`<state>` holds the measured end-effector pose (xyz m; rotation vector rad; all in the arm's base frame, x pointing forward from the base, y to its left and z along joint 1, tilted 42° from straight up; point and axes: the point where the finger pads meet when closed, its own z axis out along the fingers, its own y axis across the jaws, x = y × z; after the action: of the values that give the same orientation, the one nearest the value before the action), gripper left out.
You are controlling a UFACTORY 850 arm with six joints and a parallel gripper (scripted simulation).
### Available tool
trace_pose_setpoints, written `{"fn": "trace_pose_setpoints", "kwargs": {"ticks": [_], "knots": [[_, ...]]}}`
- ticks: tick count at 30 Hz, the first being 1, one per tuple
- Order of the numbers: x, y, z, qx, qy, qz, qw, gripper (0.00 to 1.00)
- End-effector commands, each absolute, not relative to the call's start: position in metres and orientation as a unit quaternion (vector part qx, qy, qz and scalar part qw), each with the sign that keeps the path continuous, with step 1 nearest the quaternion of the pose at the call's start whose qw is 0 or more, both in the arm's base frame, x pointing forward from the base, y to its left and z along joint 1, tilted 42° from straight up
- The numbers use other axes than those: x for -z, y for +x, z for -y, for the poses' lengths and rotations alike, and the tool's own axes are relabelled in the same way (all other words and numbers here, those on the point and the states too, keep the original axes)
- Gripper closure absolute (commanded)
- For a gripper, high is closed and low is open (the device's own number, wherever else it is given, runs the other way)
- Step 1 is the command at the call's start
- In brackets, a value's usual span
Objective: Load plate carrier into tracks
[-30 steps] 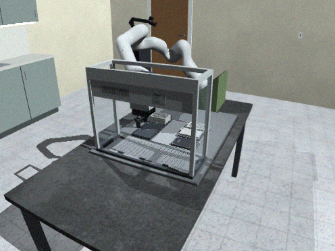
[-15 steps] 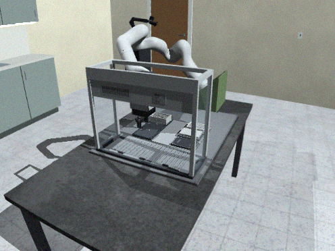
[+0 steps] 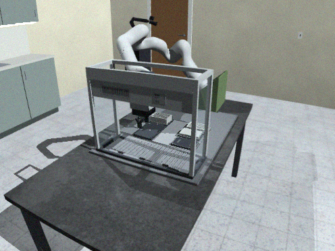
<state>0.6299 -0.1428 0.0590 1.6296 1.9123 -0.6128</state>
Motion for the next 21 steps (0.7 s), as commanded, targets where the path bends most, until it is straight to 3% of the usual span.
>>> {"fn": "trace_pose_setpoints", "kwargs": {"ticks": [1, 21], "knots": [[-0.0596, 0.6305, 0.1423, 0.227, 0.606, -0.711, 0.275, 0.00], [-0.0644, 0.6313, 0.1477, 0.227, 0.606, -0.711, 0.275, 0.00]]}}
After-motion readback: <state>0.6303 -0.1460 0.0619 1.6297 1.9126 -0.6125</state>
